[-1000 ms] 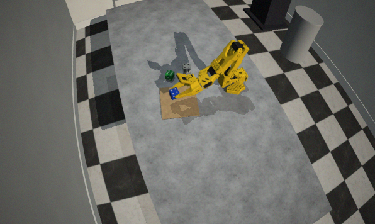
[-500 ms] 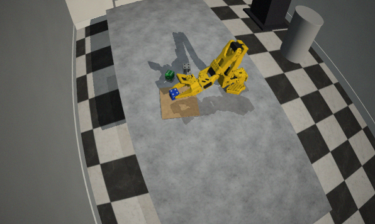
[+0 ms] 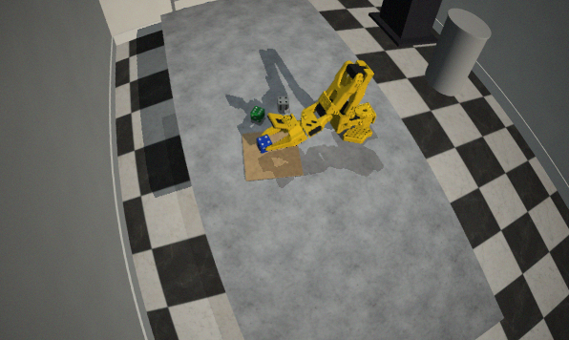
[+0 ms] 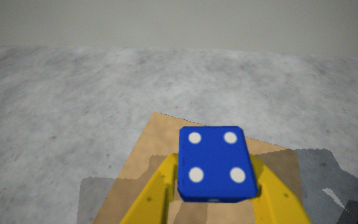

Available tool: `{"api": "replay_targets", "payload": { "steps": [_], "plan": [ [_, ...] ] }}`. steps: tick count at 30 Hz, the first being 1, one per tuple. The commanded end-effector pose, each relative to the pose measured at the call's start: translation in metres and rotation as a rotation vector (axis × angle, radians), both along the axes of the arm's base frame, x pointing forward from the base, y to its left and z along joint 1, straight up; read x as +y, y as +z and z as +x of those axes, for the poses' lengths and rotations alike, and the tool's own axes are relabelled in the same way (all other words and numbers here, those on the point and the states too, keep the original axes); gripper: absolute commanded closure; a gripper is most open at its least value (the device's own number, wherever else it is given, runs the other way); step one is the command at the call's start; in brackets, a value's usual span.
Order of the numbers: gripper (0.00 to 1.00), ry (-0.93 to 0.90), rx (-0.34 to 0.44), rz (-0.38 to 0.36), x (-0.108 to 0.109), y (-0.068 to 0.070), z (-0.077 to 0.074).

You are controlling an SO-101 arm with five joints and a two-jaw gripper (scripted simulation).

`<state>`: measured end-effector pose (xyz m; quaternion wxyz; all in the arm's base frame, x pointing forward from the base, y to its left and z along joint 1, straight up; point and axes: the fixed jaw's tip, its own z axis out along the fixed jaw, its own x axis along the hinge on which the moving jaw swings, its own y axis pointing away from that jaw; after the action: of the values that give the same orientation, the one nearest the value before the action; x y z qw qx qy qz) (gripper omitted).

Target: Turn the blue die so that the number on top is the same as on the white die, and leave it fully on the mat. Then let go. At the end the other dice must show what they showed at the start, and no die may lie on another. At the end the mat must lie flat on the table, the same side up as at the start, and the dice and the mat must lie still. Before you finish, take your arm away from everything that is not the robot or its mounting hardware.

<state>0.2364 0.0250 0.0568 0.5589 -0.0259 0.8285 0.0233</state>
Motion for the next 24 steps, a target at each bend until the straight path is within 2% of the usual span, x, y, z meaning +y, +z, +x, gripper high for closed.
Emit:
{"api": "replay_targets", "payload": {
  "steps": [1,24],
  "plan": [
    [1.00,-0.007,-0.083,0.012,-0.0005,0.0124,0.0100],
    [1.00,-0.007,-0.083,0.012,-0.0004,0.0055,0.0103]
  ]
}}
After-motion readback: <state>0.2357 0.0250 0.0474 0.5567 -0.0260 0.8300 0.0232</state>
